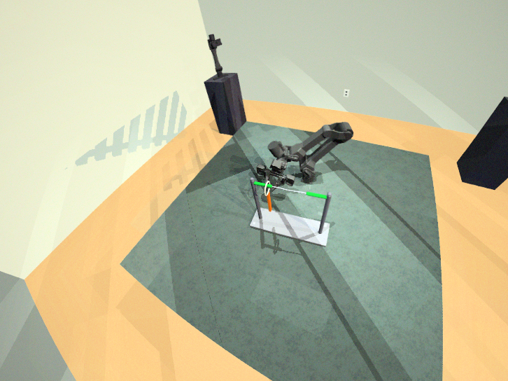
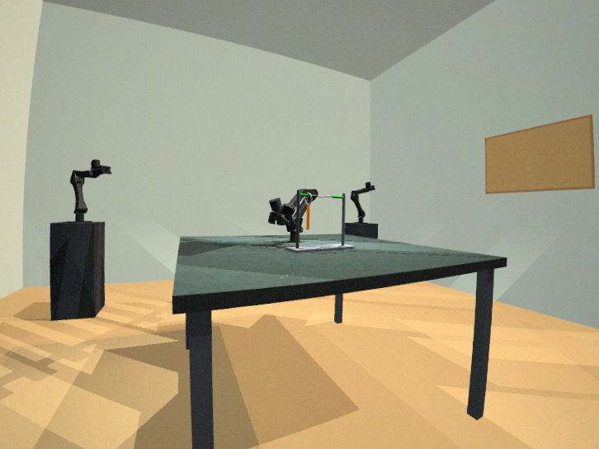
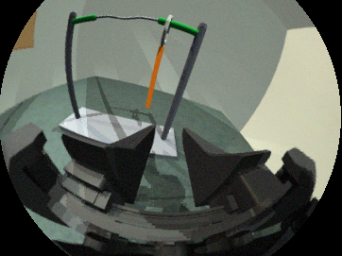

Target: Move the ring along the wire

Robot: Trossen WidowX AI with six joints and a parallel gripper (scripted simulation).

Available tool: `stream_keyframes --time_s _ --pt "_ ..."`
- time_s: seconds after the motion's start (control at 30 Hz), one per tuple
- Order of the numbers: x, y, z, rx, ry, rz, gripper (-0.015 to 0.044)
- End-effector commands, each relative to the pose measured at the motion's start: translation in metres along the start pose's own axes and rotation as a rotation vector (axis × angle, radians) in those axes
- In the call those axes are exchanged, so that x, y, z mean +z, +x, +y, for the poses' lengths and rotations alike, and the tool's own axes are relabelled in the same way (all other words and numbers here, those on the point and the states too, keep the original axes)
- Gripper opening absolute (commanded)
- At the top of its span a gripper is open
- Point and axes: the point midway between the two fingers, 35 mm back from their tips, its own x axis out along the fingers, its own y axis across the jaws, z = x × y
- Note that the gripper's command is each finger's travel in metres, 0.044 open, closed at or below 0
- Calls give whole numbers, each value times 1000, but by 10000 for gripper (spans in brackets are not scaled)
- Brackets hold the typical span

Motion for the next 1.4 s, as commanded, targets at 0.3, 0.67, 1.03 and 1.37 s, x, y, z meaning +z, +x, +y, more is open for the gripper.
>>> stream_keyframes --time_s 0.3,0.67,1.03,1.37 --pt "-29 0 40 76 198 17 160" --pt "9 31 36 96 162 -4 160" --pt "20 43 36 99 159 -19 160" --pt "22 57 34 99 157 -17 160"
